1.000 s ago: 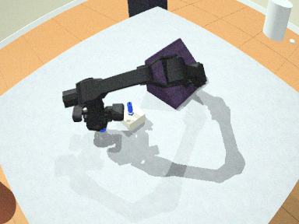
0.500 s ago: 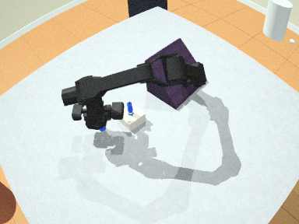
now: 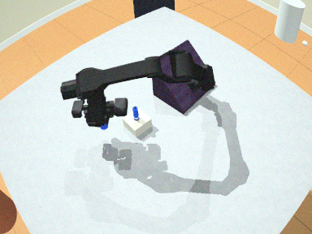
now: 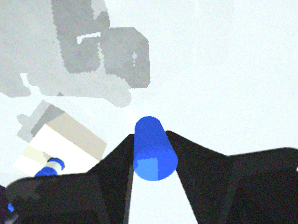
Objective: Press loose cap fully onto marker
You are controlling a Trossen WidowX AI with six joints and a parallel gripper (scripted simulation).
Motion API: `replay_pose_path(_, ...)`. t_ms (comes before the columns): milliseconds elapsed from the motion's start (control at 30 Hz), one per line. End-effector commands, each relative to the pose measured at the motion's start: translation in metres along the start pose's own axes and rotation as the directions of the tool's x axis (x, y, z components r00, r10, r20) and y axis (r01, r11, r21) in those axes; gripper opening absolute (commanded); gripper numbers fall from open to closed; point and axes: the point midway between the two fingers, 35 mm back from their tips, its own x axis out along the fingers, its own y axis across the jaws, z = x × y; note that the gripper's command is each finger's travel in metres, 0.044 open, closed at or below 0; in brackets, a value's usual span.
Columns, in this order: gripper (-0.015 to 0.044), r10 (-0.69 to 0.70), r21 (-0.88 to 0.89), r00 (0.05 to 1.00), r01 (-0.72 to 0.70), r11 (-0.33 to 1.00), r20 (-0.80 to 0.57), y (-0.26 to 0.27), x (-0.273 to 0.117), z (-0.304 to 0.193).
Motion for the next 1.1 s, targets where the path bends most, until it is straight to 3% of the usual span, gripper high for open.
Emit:
replay_pose_path(0,0.0000,-0.002,-0.006,1.000,0.002,1.000,-0.004,0.000,-0.009,0.000)
replay_pose_path(1067,0.0000,-0.001,-0.001,1.000,0.001,1.000,-0.008,0.085,-0.062,-0.033)
